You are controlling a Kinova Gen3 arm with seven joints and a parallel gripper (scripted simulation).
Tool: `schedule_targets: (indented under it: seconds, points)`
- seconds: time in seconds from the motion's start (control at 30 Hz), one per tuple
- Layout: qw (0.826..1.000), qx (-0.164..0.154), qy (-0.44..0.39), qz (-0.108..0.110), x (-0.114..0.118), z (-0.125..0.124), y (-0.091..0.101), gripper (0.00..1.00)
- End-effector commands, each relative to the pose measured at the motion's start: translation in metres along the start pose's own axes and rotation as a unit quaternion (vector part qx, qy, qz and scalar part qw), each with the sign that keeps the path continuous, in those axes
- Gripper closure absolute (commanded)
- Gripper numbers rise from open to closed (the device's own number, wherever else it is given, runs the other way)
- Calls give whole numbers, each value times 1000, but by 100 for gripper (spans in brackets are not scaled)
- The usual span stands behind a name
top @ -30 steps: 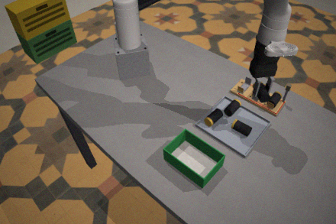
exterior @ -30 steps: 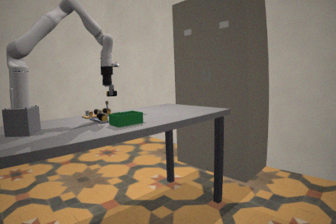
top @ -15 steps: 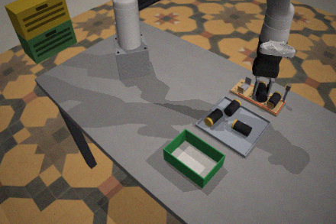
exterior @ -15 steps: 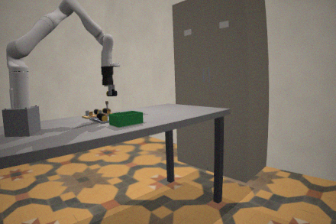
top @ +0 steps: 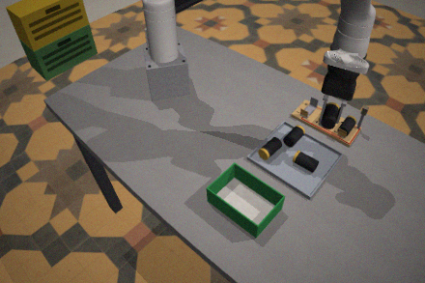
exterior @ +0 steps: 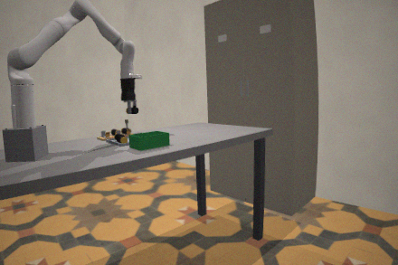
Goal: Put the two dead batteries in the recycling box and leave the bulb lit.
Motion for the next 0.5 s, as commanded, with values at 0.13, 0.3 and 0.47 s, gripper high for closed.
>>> schedule_targets:
  seconds: [0.13,0.3,0.47]
  points:
    - [1000,1,-29,0,-1,1,0,43]
    - [998,1,-63,0,-1,1,0,43]
    - [996,1,-90,0,-1,1,0,43]
Point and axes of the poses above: the point where the finger pads meet when closed, its own y axis back along the fingers, its own x axis across the jaws, z = x × y, the point moved 5 cm from there along y, back along the fingers, and after that the axes turned 7 degrees about y, right-handed, at the moved point
